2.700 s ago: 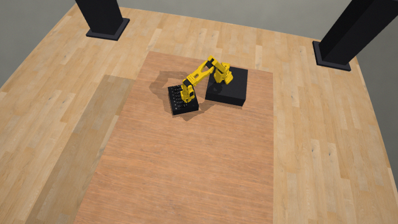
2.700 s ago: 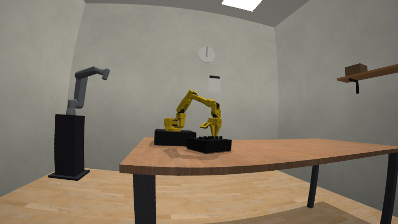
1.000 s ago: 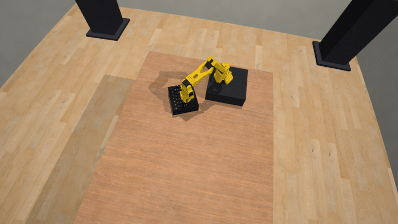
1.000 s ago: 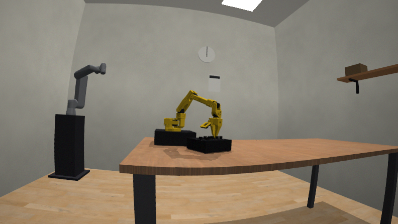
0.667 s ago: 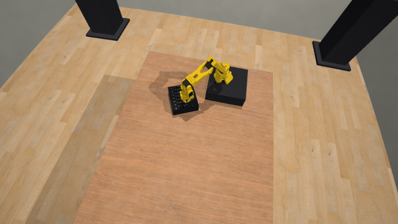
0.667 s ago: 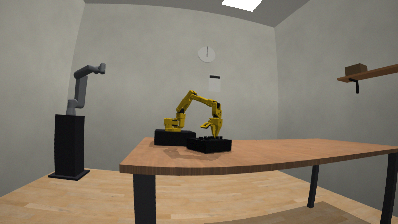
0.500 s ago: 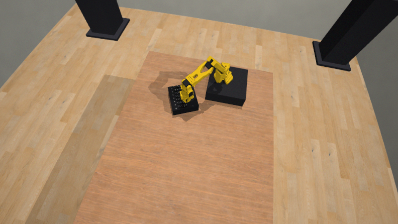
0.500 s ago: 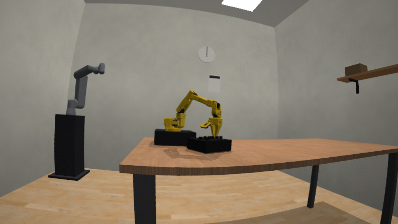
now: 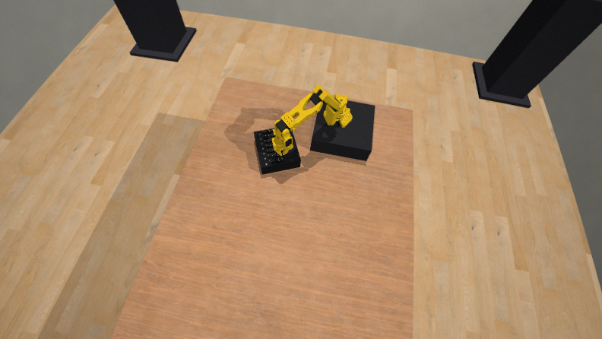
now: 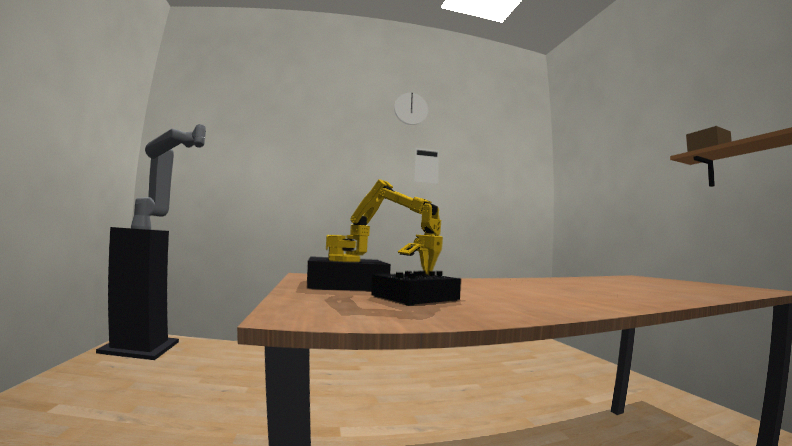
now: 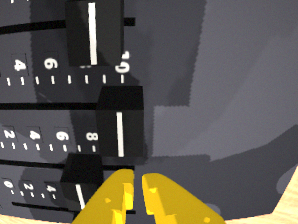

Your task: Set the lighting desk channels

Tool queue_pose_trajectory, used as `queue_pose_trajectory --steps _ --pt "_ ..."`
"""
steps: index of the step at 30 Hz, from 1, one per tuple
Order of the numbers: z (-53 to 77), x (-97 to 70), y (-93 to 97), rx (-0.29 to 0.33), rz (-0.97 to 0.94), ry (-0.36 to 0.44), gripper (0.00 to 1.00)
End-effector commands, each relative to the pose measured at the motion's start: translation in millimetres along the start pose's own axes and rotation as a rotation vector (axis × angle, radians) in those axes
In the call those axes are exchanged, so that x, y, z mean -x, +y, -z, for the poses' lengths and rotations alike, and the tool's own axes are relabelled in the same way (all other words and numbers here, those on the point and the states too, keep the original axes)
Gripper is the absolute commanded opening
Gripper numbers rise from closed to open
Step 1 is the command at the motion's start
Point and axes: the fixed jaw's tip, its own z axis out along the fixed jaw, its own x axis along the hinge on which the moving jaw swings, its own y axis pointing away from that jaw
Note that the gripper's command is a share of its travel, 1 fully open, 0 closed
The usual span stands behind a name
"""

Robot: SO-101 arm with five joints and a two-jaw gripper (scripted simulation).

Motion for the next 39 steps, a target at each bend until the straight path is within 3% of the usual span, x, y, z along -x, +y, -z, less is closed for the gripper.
queue_pose_trajectory --steps 1,20,39 --pt "3.9 5.6 10.4 0.035 -0.027 0.010 0.00" --pt "4.0 5.7 9.9 0.035 -0.027 0.010 0.00" --pt "3.0 5.7 -6.8 0.035 -0.006 0.009 0.00"
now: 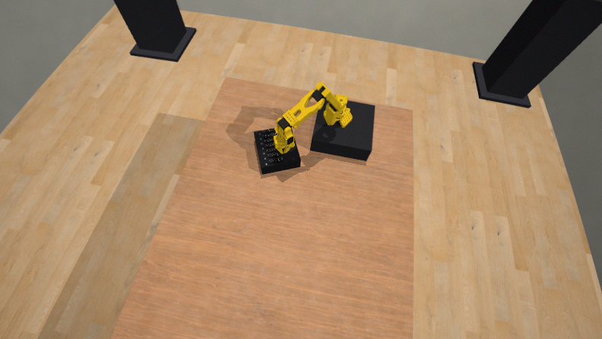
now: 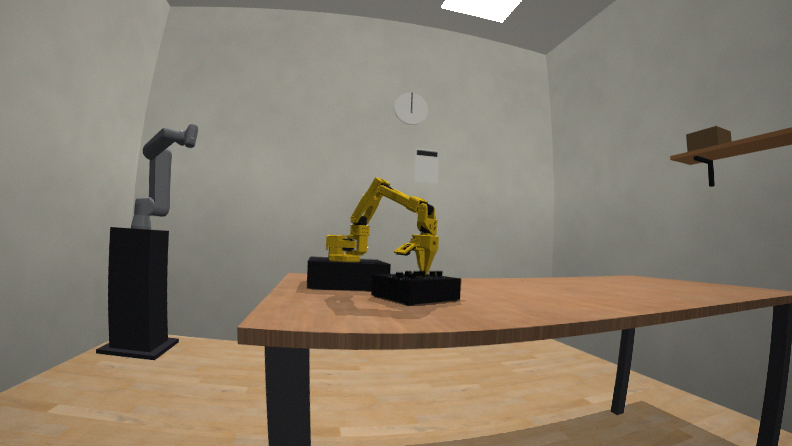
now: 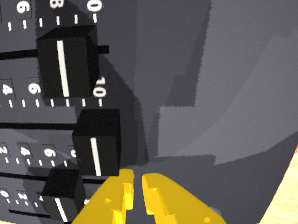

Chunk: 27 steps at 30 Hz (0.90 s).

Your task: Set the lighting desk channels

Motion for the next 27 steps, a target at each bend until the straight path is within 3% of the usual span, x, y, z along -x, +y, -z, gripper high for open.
queue_pose_trajectory --steps 1,27 --pt "3.1 -0.8 -1.6 0.019 0.009 0.009 0.00" --pt "2.8 -8.1 1.7 0.019 0.010 0.009 0.00"
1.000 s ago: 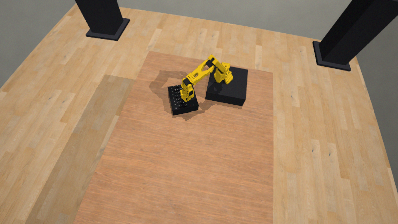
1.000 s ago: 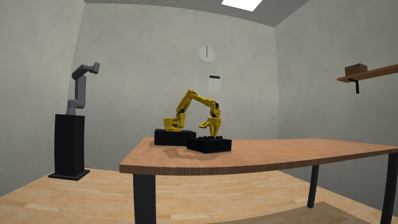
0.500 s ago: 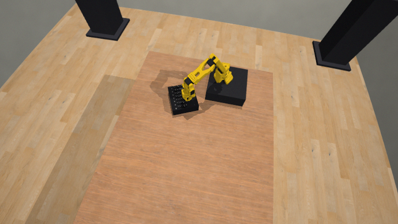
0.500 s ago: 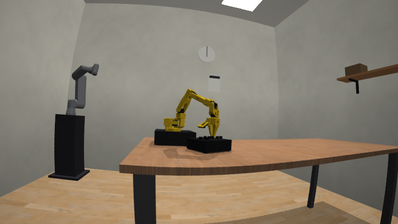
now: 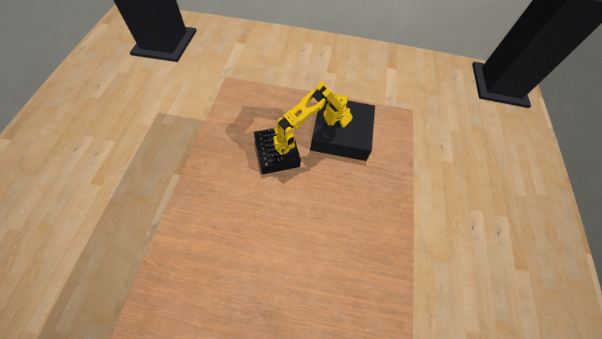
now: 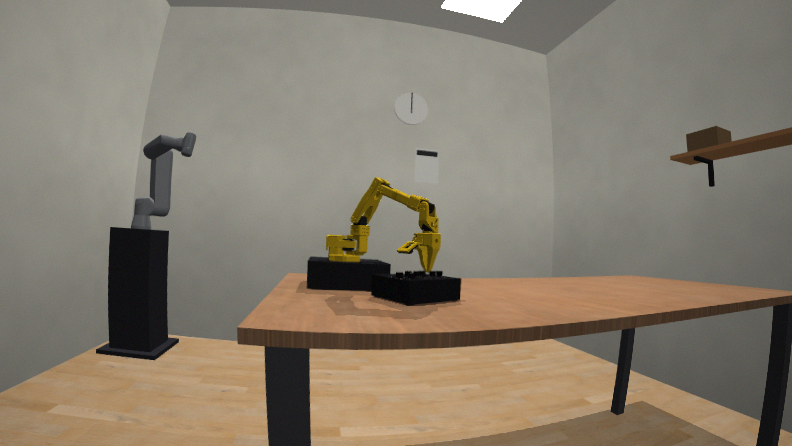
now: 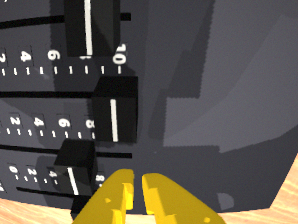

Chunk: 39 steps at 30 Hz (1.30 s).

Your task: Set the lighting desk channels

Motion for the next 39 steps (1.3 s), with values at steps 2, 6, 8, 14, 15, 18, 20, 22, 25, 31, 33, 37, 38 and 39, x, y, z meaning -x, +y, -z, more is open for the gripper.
queue_pose_trajectory --steps 2,6,8,14,15,18,20,22,25,31,33,37,38,39 --pt "-2.5 -1.1 -2.4 -0.017 0.000 -0.006 0.00" --pt "-2.5 -1.1 -2.4 -0.017 0.000 -0.006 0.00" --pt "-2.5 -1.1 -2.4 -0.017 0.000 -0.006 0.00" --pt "-2.5 -1.1 -2.4 -0.017 0.000 -0.006 0.00" --pt "-2.5 -1.1 -2.4 -0.017 0.000 -0.006 0.00" --pt "-2.5 -1.1 -2.4 -0.017 0.000 -0.006 0.00" --pt "-2.2 -1.1 -2.4 -0.017 0.000 -0.006 0.00" --pt "-1.6 -1.2 -2.3 -0.017 0.000 -0.006 0.00" --pt "0.1 -1.2 -2.3 -0.017 0.000 -0.006 0.00" --pt "5.5 -1.3 -2.1 -0.017 0.000 -0.006 0.00" --pt "5.5 -1.3 -2.1 -0.017 0.000 -0.006 0.00" --pt "9.3 -1.3 -2.1 -0.017 0.000 -0.006 0.00" --pt "10.1 -1.3 -2.1 -0.017 0.000 -0.006 0.00" --pt "10.9 -1.3 -2.1 -0.017 0.000 -0.006 0.00"
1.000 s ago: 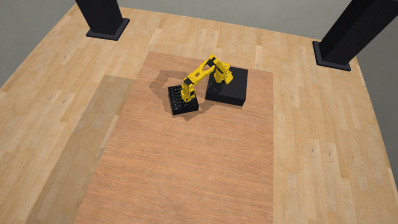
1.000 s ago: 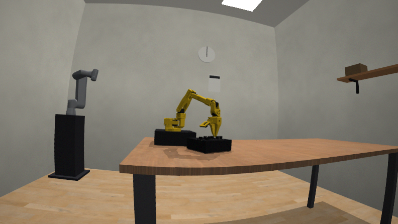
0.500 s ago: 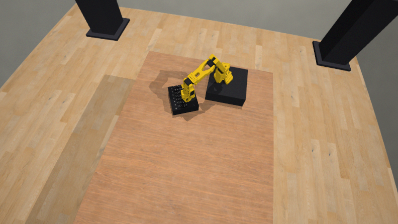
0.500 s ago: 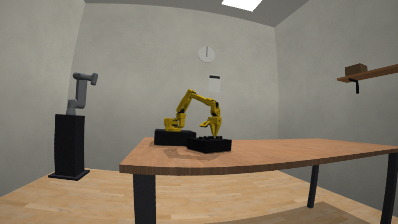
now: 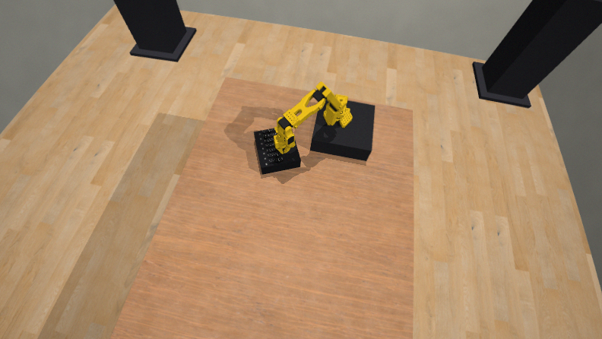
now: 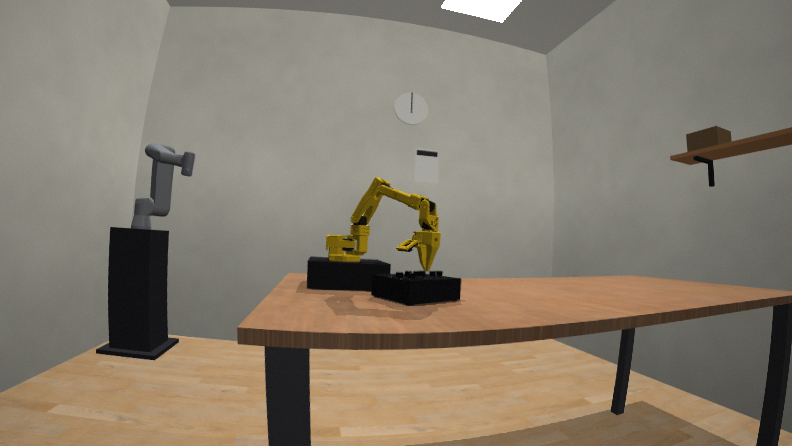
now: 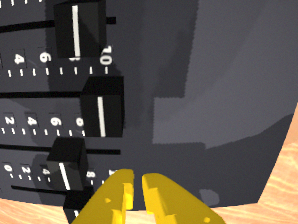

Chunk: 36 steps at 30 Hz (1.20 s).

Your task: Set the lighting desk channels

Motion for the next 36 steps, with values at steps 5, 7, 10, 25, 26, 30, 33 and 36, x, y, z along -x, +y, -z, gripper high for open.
queue_pose_trajectory --steps 5,7,10,25,26,30,33,36 --pt "9.3 -2.6 1.2 0.016 0.000 0.007 0.00" --pt "9.6 -2.6 1.2 0.016 0.000 0.007 0.00" --pt "9.7 -2.6 1.2 0.016 0.000 0.007 0.00" --pt "13.3 -3.6 3.2 0.016 0.000 0.007 0.00" --pt "13.3 -3.6 3.2 0.016 0.000 0.007 0.00" --pt "13.4 -3.6 3.2 0.016 0.000 0.007 0.00" --pt "14.1 -3.7 3.3 0.016 0.000 0.007 0.00" --pt "16.2 -3.8 3.5 0.016 0.000 0.007 0.00"
